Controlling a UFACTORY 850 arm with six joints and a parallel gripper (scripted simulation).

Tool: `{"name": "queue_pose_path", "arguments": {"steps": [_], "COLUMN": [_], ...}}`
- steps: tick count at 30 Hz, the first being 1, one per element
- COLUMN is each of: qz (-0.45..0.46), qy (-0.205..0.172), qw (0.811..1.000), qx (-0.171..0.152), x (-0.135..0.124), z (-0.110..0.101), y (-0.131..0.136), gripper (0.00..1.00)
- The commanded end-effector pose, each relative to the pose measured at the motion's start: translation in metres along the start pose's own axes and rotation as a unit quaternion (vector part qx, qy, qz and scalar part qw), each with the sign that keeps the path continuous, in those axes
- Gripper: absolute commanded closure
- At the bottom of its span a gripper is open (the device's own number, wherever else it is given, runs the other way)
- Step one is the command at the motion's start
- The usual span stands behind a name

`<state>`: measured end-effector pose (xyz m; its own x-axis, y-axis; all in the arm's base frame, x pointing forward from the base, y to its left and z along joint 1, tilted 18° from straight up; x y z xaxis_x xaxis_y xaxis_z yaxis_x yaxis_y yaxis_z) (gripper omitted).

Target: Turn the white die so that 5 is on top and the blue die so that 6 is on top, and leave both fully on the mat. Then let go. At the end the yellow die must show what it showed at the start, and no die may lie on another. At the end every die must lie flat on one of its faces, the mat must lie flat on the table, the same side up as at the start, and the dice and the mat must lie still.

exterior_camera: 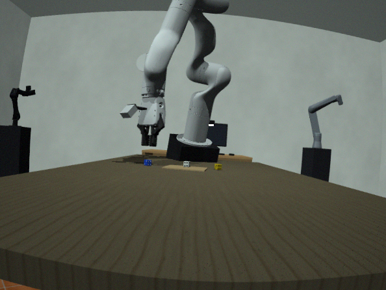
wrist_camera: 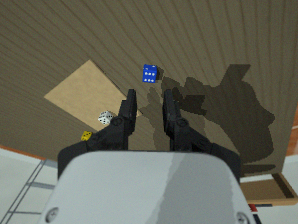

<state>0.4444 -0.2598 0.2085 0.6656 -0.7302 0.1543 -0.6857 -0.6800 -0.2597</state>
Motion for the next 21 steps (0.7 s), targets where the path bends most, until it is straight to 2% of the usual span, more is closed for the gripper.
{"name": "queue_pose_path", "arguments": {"steps": [1, 21], "qz": [0.000, 0.000], "qy": [0.001, 0.001], "qw": [1.000, 1.000], "qx": [0.000, 0.000], "x": [0.001, 0.002], "z": [0.002, 0.027], "y": [0.000, -0.001], "gripper": [0.64, 0.64]}}
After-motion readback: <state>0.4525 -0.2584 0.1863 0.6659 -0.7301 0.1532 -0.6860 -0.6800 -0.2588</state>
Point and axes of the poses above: the point where the finger pads meet when closed, its own z axis out along the fingers, its own y axis across the jaws, x = y × z, the point moved 10 cm from there along -z, back along the fingers, and after that the axes turned 2 degrees about -z, right-handed, at the moved point
